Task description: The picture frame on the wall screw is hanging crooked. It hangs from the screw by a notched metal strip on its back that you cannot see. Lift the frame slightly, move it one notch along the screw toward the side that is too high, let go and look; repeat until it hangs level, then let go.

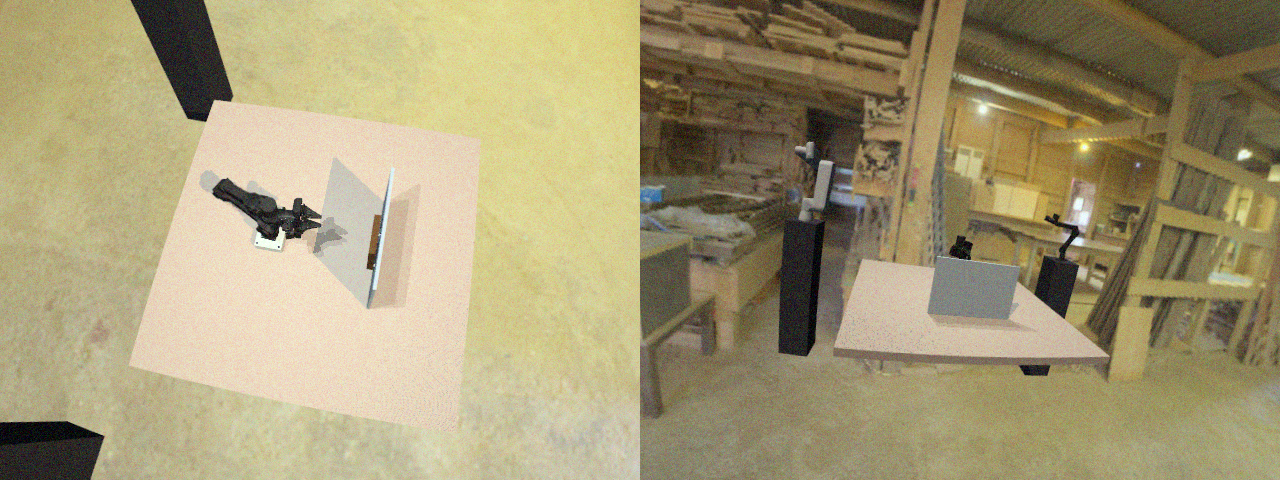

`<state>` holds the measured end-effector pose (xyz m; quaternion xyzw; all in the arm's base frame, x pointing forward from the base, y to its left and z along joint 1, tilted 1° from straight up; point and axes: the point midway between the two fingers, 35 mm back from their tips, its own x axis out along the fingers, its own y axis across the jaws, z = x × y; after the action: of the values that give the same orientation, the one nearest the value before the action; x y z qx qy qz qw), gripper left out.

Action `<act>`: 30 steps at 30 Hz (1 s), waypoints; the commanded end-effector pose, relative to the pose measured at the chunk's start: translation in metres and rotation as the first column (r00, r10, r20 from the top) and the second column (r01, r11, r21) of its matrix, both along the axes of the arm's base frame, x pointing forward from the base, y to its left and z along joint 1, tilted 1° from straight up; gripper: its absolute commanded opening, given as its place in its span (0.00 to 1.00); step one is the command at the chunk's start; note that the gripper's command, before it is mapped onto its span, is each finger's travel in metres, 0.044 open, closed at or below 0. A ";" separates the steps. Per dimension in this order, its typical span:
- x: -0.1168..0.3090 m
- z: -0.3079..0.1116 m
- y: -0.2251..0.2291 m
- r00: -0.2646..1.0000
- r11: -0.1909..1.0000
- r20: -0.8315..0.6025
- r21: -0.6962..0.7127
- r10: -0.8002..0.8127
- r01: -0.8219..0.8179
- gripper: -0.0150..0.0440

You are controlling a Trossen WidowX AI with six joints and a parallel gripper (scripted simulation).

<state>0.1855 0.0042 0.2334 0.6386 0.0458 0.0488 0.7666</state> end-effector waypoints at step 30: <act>0.078 -0.038 0.004 0.997 0.998 0.037 0.013 -0.067 0.067 0.69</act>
<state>0.2659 0.0069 0.1971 0.6415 0.0131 0.0368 0.7662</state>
